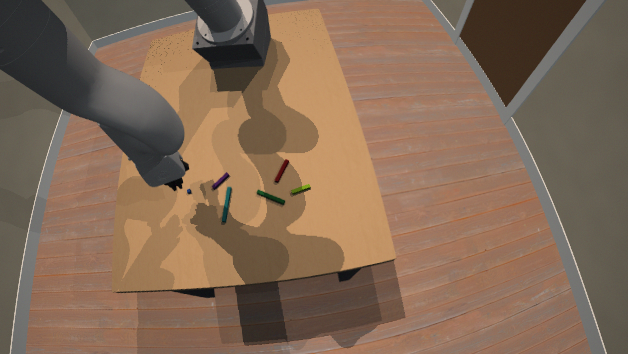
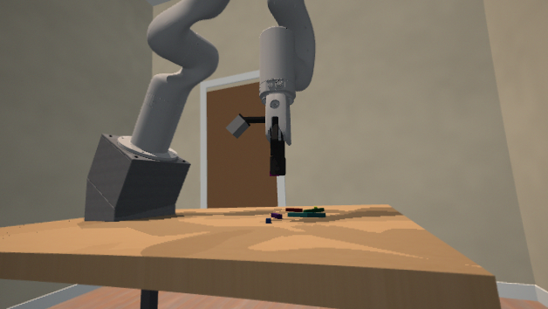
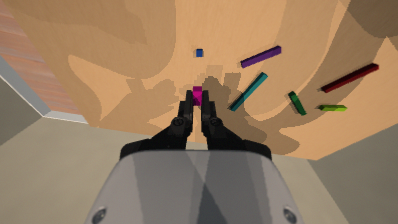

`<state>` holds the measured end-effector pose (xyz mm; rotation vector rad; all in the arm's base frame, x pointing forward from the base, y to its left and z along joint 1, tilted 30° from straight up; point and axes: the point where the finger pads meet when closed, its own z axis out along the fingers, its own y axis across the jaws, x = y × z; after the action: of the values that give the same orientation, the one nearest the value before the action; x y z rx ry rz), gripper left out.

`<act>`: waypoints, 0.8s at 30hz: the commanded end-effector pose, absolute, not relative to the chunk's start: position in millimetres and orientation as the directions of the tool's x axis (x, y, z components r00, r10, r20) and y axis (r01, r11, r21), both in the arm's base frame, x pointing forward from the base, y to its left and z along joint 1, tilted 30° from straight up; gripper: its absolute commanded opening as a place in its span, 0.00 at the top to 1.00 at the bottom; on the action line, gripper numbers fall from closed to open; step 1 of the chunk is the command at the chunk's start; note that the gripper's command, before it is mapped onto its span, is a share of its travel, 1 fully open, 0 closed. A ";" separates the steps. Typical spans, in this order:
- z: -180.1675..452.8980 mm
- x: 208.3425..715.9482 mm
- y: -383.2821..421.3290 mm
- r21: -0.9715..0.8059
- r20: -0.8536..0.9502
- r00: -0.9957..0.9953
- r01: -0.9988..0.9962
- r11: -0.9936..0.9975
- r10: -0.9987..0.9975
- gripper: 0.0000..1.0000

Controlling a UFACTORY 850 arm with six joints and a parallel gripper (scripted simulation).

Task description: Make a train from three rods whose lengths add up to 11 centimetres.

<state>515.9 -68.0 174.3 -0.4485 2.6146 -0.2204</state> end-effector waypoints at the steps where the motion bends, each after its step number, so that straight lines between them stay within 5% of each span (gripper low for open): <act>1: 172.9 517.3 -68.7 -0.198 -0.458 -0.817 -0.289 0.936 -0.350 0.96; 24: 107.8 555.1 -71.8 -0.198 -0.458 -0.817 -0.290 0.936 -0.350 0.96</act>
<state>547.7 -71.2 118.5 -0.4569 2.5896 -0.1623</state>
